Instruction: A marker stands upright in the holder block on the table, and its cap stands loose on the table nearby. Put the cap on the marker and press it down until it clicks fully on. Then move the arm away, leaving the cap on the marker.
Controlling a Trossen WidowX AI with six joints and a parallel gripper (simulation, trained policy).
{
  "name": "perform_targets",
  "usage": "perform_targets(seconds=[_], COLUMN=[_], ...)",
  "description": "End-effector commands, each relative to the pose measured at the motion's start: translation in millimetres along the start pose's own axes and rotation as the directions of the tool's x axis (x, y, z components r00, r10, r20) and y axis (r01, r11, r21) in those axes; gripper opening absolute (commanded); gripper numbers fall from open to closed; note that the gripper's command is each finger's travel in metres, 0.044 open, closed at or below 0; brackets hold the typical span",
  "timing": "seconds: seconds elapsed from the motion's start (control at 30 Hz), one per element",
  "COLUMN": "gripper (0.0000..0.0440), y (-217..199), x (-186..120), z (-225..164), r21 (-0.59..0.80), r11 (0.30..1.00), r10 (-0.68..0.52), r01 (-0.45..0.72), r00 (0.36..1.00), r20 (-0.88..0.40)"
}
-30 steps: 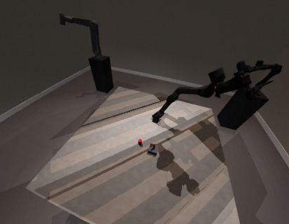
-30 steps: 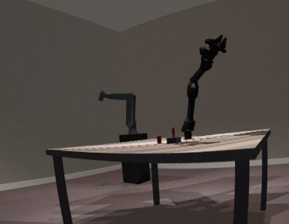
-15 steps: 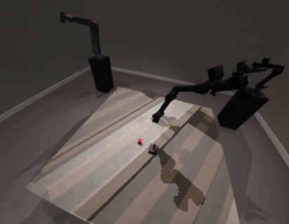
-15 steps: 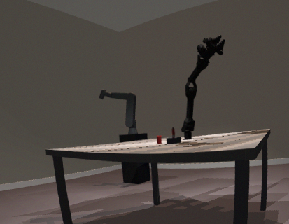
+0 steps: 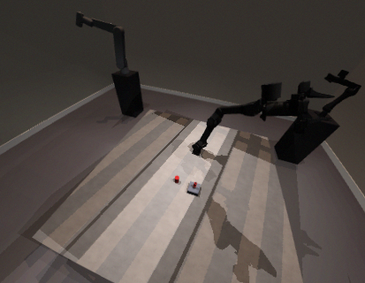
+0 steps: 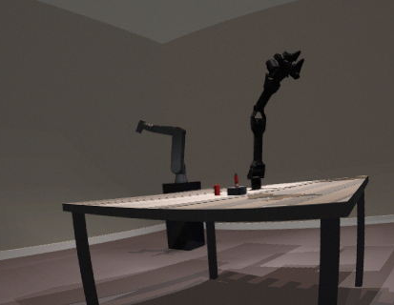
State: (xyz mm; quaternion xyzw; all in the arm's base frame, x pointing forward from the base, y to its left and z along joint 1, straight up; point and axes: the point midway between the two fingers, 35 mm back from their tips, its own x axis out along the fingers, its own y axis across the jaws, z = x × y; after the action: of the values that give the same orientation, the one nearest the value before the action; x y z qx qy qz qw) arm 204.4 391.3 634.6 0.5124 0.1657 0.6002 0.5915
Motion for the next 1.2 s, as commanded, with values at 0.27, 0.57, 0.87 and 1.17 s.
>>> perform_targets(seconds=[0.27,0.57,0.87,1.17], gripper=[0.0340,0.0340,0.0340,0.0340], y=[-17.3,-37.5,-58.8,-80.7], x=[-15.0,-27.9,-43.2,-60.8], z=[6.8,12.5,18.5,25.1], r21=[0.004,0.012,0.020,0.028], r11=[0.994,0.977,0.950,0.914], r10=[-0.112,-0.211,-0.309,-0.402], r01=[0.112,0.212,0.311,0.406], r00=[0.993,0.976,0.949,0.912], r20=[-0.024,-0.043,-0.062,-0.081])
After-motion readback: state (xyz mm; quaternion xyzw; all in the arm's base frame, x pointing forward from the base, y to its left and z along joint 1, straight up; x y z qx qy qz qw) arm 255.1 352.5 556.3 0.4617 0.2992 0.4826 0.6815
